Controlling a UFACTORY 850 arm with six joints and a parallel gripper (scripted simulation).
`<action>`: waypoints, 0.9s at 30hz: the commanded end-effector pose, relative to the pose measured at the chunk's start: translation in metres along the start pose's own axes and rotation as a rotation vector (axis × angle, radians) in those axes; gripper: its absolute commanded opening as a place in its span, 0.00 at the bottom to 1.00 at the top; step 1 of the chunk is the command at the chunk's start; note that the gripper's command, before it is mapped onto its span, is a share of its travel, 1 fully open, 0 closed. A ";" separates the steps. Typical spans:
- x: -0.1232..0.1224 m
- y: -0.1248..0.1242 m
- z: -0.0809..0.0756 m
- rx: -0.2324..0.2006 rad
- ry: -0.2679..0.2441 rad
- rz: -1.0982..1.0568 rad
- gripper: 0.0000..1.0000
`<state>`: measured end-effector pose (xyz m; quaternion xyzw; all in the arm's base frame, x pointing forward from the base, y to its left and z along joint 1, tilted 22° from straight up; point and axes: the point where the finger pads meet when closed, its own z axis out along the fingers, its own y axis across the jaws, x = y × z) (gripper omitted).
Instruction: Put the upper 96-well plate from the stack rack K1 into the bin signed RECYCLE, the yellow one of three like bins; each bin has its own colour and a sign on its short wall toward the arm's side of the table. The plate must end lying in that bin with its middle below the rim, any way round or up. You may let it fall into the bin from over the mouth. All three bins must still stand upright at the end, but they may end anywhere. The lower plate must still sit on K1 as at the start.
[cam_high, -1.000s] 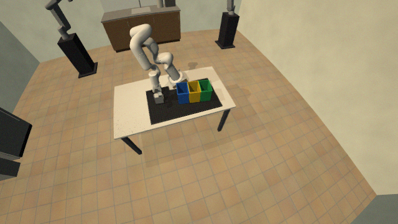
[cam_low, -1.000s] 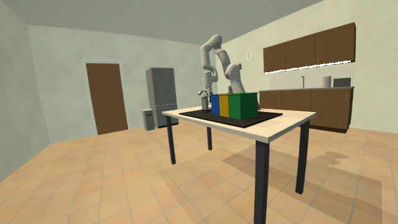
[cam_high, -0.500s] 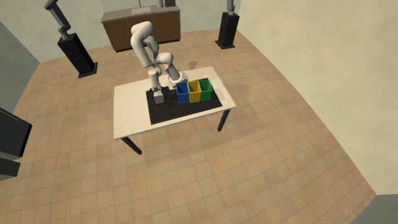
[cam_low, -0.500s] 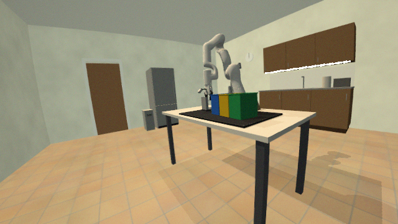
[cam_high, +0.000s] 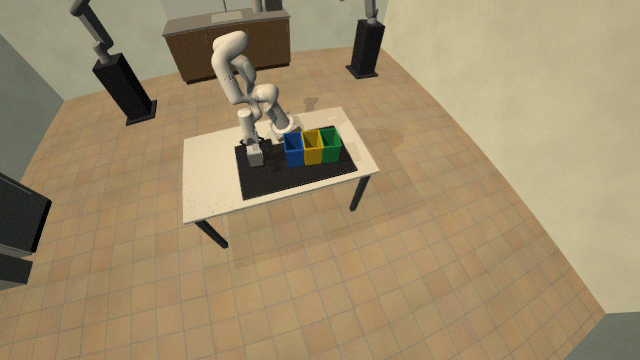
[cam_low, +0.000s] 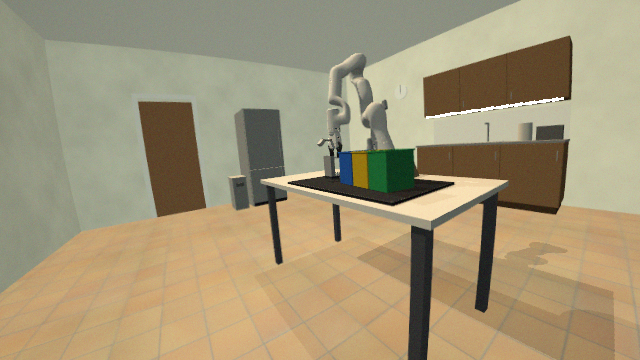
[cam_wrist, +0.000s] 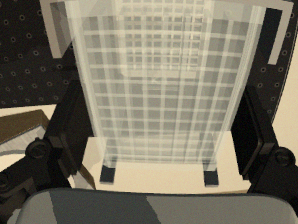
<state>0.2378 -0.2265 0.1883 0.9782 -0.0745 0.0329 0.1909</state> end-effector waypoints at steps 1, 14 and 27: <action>0.000 0.001 -0.009 0.005 -0.005 -0.001 0.00; 0.001 0.001 -0.027 0.005 -0.005 -0.001 0.00; 0.001 0.001 -0.049 0.005 -0.005 -0.001 0.00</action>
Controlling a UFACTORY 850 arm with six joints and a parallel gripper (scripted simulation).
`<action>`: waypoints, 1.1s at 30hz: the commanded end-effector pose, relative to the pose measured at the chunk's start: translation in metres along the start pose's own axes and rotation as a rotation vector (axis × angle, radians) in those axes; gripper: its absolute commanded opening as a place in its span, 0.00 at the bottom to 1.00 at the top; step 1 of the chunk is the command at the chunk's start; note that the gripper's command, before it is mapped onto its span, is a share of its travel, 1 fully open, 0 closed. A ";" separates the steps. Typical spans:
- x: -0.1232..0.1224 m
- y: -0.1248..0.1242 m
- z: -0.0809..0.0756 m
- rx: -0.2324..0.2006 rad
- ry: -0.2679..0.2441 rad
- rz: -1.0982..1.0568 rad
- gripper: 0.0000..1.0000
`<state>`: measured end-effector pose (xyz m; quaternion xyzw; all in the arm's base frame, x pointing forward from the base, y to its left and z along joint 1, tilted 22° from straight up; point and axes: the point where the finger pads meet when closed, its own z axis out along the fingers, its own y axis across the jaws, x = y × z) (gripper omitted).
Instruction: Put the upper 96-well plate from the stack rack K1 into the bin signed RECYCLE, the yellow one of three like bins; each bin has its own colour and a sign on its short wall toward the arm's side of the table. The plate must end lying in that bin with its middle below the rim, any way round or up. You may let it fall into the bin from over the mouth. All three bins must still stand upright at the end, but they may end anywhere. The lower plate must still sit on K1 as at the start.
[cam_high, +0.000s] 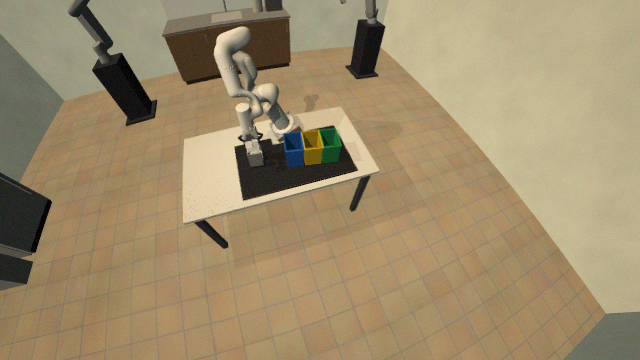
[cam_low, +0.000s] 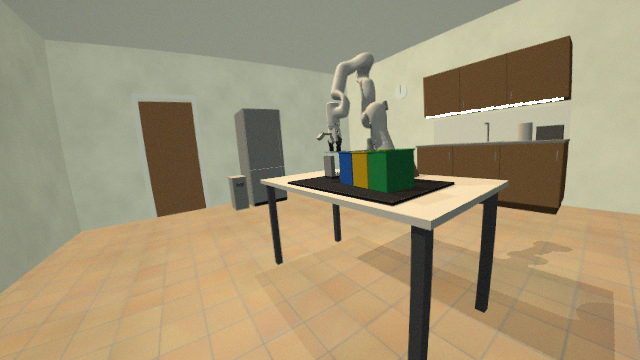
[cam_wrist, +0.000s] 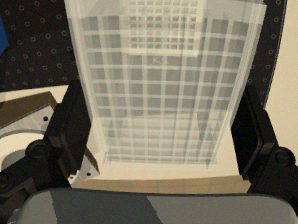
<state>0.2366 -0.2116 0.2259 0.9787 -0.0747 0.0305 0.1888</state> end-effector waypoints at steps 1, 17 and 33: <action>0.000 0.000 -0.010 0.001 0.000 0.000 0.00; 0.000 0.001 -0.033 0.001 0.000 0.000 0.00; 0.000 0.001 -0.057 0.001 0.000 0.000 0.00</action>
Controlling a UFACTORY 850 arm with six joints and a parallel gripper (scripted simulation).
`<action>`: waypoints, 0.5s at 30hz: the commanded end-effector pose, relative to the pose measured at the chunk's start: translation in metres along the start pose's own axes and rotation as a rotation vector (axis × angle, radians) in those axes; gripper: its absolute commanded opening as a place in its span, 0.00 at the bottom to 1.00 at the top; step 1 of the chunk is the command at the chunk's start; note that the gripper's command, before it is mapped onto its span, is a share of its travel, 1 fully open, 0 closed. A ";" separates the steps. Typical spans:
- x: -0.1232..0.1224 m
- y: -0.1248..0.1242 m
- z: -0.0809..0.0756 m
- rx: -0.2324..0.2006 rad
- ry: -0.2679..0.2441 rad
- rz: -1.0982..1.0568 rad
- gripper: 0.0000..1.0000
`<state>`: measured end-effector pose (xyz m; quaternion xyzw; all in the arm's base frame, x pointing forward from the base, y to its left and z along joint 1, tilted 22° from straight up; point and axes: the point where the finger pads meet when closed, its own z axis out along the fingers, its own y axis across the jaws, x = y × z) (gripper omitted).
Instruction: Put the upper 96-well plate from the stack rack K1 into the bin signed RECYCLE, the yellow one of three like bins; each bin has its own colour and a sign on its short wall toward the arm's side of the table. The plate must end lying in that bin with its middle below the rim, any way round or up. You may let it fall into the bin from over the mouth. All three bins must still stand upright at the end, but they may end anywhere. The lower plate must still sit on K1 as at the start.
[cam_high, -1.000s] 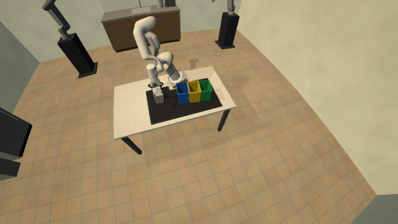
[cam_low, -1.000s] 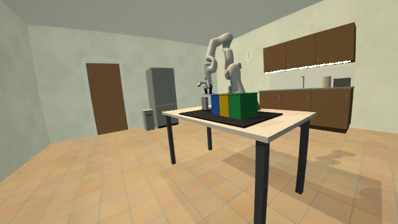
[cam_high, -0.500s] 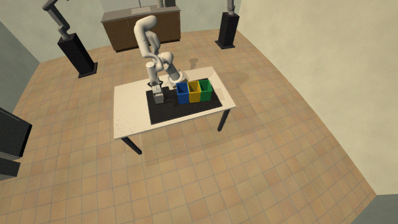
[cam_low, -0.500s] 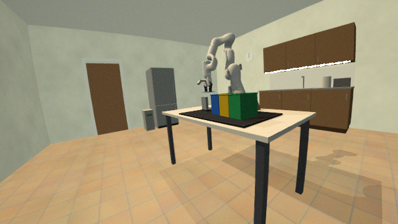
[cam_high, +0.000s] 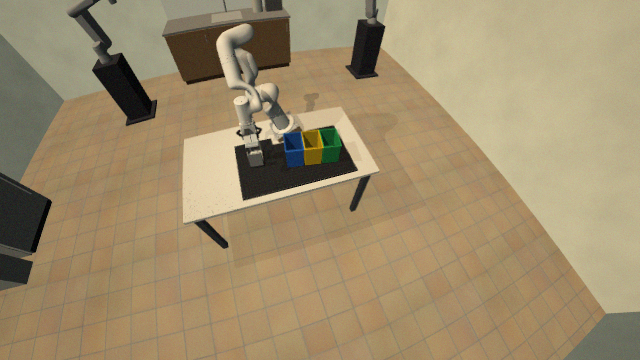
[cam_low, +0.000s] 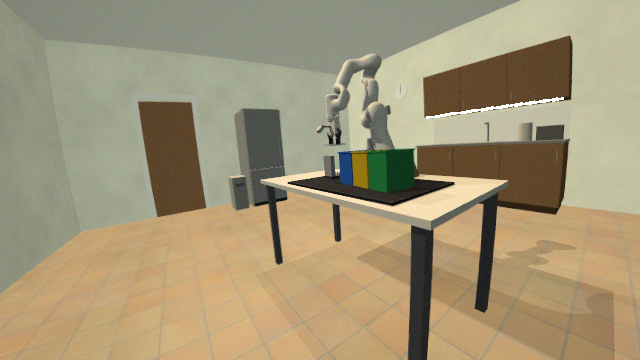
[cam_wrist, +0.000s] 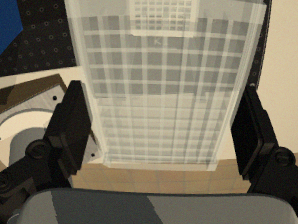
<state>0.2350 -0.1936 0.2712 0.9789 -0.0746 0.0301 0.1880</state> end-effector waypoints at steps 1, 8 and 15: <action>0.000 0.000 -0.010 0.000 0.001 0.000 0.00; 0.000 0.000 -0.018 0.000 0.001 0.000 0.00; 0.000 0.000 -0.020 0.000 0.001 0.000 0.00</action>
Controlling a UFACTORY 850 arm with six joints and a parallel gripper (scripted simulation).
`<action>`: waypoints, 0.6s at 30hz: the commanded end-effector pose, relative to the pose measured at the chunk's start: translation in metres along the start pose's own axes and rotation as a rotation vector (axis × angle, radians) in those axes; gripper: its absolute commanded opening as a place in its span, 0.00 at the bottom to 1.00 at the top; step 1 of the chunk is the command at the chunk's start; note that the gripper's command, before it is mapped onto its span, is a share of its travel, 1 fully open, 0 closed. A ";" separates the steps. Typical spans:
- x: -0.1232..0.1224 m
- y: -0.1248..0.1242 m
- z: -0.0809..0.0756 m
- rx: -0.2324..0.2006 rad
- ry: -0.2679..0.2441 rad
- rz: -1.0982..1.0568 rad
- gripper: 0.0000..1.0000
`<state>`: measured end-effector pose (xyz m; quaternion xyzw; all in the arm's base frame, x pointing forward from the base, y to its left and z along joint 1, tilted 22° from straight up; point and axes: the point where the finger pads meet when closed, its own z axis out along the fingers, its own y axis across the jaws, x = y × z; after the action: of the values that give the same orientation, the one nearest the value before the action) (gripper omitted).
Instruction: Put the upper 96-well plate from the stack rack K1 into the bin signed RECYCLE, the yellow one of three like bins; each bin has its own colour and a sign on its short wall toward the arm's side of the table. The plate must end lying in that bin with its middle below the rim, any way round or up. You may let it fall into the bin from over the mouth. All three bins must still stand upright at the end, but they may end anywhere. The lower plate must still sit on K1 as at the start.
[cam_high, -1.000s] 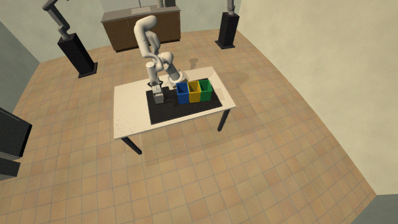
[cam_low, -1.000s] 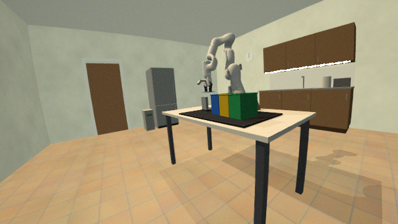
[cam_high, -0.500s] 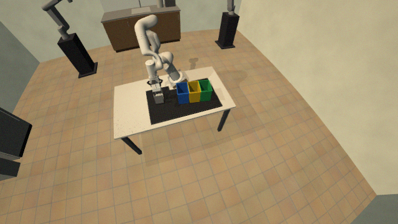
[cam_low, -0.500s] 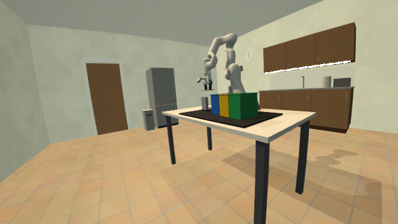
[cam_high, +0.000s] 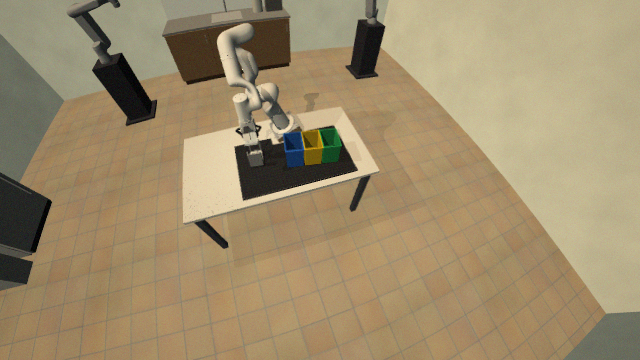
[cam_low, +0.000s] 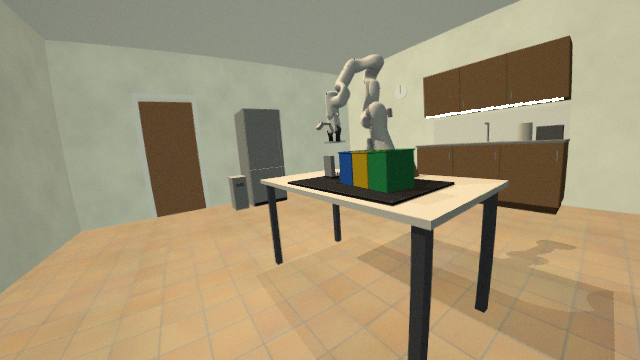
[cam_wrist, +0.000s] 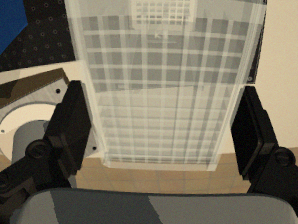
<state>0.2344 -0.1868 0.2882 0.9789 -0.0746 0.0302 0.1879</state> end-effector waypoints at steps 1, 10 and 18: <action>0.001 0.000 -0.001 0.000 0.001 0.000 0.00; 0.000 0.000 -0.001 0.000 0.001 0.000 0.00; 0.003 -0.026 0.000 0.000 0.001 0.030 0.00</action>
<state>0.2370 -0.1756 0.2841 0.9782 -0.0865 0.0326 0.1861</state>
